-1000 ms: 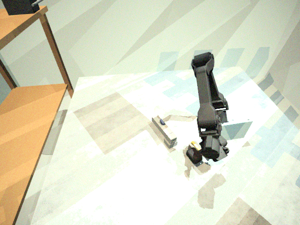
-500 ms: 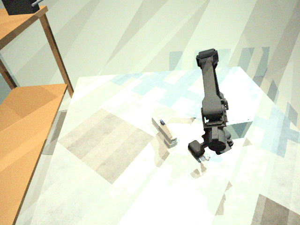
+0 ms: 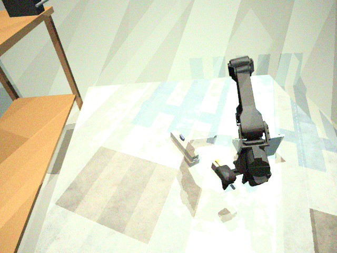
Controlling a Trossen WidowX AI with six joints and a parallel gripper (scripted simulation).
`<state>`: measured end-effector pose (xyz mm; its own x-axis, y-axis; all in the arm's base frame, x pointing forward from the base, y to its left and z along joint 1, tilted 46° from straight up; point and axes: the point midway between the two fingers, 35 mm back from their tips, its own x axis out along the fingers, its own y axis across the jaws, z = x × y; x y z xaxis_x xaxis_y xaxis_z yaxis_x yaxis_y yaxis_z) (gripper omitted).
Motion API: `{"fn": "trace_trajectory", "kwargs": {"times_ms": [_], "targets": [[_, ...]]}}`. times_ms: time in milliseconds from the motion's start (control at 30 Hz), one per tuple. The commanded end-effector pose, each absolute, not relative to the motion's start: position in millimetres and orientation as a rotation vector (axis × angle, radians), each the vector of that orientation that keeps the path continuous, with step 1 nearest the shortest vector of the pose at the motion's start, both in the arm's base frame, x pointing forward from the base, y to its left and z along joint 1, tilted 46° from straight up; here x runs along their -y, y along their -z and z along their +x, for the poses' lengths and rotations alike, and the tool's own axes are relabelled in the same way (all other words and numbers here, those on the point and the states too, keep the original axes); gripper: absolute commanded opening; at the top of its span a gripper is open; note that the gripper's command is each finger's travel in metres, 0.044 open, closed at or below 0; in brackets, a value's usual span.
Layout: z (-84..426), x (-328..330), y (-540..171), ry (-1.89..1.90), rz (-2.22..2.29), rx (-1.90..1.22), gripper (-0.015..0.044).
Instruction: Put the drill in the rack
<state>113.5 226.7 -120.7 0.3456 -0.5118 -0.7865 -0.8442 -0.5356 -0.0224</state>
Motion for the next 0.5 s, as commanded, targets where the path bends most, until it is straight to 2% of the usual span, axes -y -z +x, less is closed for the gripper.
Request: {"fn": "trace_trajectory", "kwargs": {"times_ms": [0, 467], "targets": [[107.0, -293.8, 158.8, -0.967, -2.053, -0.858, 0.044], [59.7, -419.2, 196.9, -0.8, -1.459, -0.326, 0.044]]}}
